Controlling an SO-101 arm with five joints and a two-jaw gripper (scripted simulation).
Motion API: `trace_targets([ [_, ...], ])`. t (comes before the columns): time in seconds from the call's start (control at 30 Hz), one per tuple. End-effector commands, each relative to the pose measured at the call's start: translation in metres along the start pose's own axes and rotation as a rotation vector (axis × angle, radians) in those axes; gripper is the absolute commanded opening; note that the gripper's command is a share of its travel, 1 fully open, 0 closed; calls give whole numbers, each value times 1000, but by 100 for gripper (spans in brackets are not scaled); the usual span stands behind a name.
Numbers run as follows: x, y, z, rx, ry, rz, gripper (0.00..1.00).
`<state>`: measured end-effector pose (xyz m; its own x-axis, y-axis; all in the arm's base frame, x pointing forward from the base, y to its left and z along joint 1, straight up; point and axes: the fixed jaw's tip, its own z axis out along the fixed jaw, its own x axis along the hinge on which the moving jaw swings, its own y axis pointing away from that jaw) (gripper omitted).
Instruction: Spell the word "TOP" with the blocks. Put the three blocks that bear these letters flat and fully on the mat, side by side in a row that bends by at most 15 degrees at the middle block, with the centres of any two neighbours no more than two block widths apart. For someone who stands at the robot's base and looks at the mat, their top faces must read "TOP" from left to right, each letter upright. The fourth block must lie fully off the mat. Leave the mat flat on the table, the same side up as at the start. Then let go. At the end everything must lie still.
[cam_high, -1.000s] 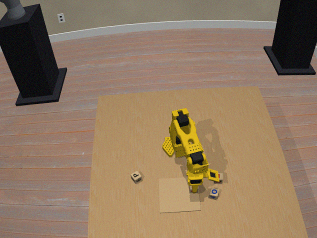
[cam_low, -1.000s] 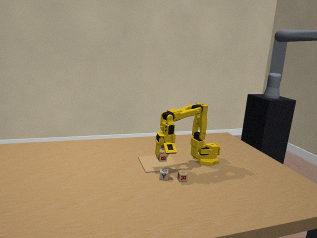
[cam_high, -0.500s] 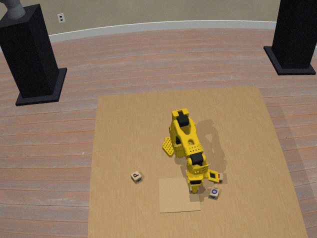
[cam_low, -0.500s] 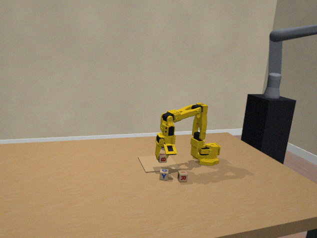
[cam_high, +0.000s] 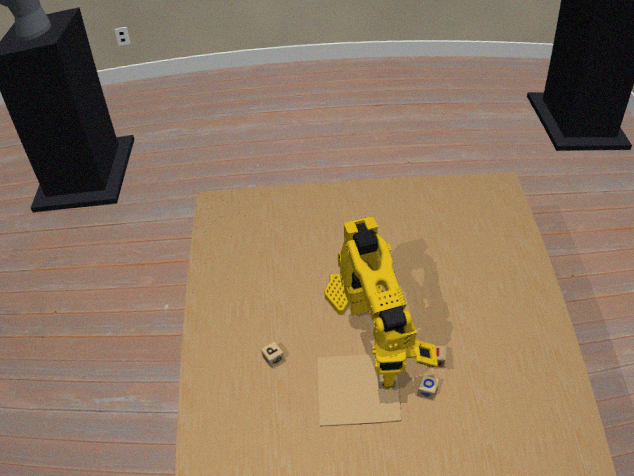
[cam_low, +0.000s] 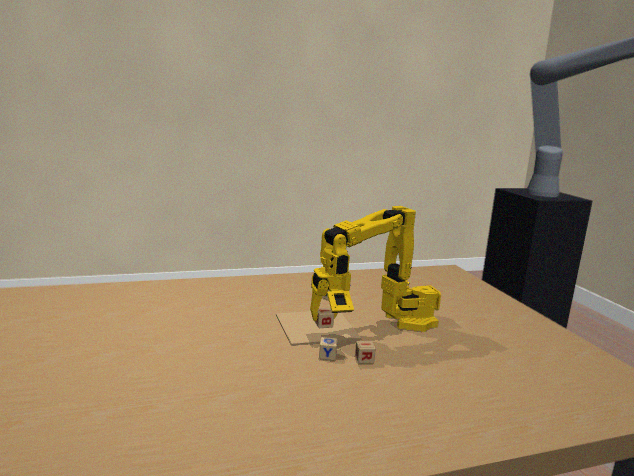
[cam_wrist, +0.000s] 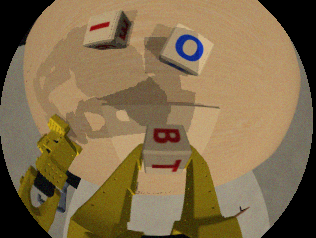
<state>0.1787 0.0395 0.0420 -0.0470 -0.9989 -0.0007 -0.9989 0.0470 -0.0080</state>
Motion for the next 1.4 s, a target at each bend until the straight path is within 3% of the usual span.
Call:
trace_targets([
  [0.0,-4,-11,-10,88,-25,-7,0],
  [1.37,-4,-12,4,88,-25,-5,0],
])
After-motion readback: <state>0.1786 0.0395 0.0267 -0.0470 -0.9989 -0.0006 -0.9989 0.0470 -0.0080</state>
